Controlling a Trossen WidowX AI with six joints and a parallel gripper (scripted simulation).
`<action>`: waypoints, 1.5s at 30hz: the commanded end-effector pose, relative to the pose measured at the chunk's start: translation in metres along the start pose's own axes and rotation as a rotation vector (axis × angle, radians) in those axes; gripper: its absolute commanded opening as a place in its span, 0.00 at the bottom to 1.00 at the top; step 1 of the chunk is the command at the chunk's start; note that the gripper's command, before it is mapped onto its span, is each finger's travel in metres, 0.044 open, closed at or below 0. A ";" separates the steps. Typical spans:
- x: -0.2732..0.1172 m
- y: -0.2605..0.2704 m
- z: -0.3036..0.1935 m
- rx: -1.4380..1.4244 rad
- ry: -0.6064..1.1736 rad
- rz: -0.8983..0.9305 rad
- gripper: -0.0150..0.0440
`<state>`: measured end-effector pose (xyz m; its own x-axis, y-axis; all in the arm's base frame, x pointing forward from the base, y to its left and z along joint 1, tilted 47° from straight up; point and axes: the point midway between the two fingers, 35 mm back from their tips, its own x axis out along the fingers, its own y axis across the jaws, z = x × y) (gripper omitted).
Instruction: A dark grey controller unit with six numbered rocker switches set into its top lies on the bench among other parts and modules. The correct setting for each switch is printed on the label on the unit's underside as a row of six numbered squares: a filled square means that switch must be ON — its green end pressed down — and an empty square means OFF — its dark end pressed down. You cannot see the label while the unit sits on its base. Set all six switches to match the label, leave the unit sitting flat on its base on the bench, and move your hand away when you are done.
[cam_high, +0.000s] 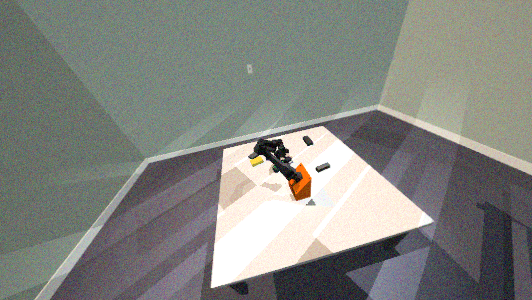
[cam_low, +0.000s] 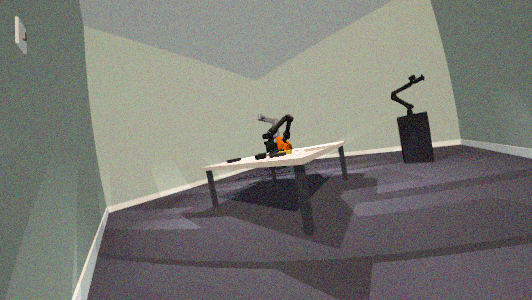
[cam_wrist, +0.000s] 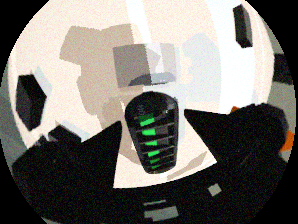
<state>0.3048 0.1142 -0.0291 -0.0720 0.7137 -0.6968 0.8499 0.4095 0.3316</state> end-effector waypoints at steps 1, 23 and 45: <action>-0.019 0.001 -0.027 -0.002 -0.001 0.001 1.00; -0.035 -0.001 -0.052 -0.001 0.000 0.001 1.00; -0.085 0.001 -0.050 -0.011 -0.006 0.003 0.64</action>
<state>0.2845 0.0827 0.0617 -0.0669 0.7143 -0.6966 0.8479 0.4088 0.3377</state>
